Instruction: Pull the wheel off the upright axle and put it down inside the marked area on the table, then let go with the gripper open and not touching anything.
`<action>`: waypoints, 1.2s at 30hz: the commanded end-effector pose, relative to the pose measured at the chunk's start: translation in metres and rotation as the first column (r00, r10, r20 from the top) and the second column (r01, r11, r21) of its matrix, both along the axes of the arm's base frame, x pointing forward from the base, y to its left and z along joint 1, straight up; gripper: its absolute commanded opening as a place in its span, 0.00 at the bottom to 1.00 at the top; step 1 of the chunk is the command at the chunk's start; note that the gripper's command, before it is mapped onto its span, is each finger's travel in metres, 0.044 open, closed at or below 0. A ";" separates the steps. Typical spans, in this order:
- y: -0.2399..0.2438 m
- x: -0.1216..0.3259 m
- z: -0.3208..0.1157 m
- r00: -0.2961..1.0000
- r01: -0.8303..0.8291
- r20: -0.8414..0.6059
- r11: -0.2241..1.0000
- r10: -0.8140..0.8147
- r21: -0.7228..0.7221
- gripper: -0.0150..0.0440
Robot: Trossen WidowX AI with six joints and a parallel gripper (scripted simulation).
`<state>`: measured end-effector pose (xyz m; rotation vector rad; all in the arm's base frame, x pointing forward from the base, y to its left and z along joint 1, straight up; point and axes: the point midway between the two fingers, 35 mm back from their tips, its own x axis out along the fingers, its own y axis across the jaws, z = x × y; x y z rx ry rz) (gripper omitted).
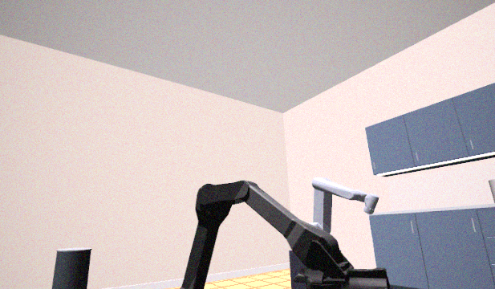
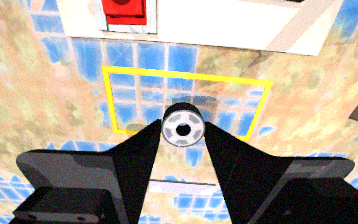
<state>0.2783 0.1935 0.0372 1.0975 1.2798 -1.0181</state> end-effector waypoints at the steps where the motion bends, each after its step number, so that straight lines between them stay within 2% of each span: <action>1: -0.003 -0.005 -0.028 1.000 0.006 -0.019 1.000 -0.006 -0.008 0.25; 13: -0.003 -0.005 -0.029 1.000 0.006 -0.019 1.000 -0.006 -0.008 0.25; 24: -0.002 -0.002 -0.023 1.000 0.000 -0.007 1.000 0.000 -0.005 0.74; 32: -0.003 -0.004 0.034 1.000 0.005 -0.018 1.000 -0.006 -0.007 0.76; 36: -0.003 -0.004 0.036 1.000 0.006 -0.019 1.000 -0.006 -0.008 0.76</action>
